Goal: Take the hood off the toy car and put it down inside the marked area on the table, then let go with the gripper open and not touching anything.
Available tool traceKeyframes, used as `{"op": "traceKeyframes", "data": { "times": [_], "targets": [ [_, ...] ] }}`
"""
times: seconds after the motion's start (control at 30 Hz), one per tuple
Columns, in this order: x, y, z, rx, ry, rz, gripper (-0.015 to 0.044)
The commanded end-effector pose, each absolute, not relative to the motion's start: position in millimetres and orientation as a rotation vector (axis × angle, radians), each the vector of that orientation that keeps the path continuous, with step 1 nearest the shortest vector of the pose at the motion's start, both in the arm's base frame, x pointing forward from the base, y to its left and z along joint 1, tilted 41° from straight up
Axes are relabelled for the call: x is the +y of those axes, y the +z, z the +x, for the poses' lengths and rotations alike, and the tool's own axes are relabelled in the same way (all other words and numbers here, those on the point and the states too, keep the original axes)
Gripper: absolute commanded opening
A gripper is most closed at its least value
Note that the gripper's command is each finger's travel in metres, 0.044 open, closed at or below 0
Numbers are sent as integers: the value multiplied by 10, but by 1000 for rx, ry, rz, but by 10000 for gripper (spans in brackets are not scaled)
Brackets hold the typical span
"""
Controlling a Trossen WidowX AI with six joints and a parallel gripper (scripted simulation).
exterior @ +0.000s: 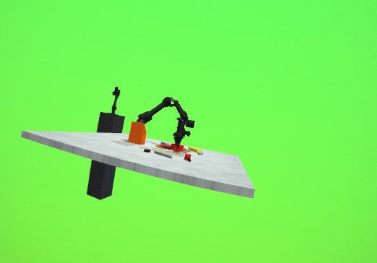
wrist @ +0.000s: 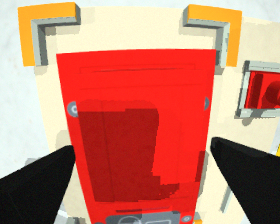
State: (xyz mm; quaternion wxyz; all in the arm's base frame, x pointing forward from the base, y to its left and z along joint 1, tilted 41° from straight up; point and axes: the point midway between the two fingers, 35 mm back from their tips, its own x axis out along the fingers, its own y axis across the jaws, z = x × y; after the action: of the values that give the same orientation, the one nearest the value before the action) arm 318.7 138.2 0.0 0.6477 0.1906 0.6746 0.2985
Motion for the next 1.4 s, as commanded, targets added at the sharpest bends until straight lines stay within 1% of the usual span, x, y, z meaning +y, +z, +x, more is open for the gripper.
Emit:
{"op": "traceKeyframes", "data": {
  "times": [0.0, 0.5, 0.63, 0.93, 1.27, 1.3, 1.37],
  "targets": [
    [1402, -15, 3185, 1533, 679, 441, 440],
    [1451, -70, 3177, 1533, 680, 441, 440],
    [1435, -60, 3178, 1534, 679, 434, 335],
    [1435, -60, 3178, 1534, 679, 434, 275],
    [1403, -24, 3185, 1534, 678, 434, 12],
    [1399, -19, 3186, 1534, 678, 434, 0],
    [1390, -9, 3187, 1534, 678, 434, 0]
  ]
}}
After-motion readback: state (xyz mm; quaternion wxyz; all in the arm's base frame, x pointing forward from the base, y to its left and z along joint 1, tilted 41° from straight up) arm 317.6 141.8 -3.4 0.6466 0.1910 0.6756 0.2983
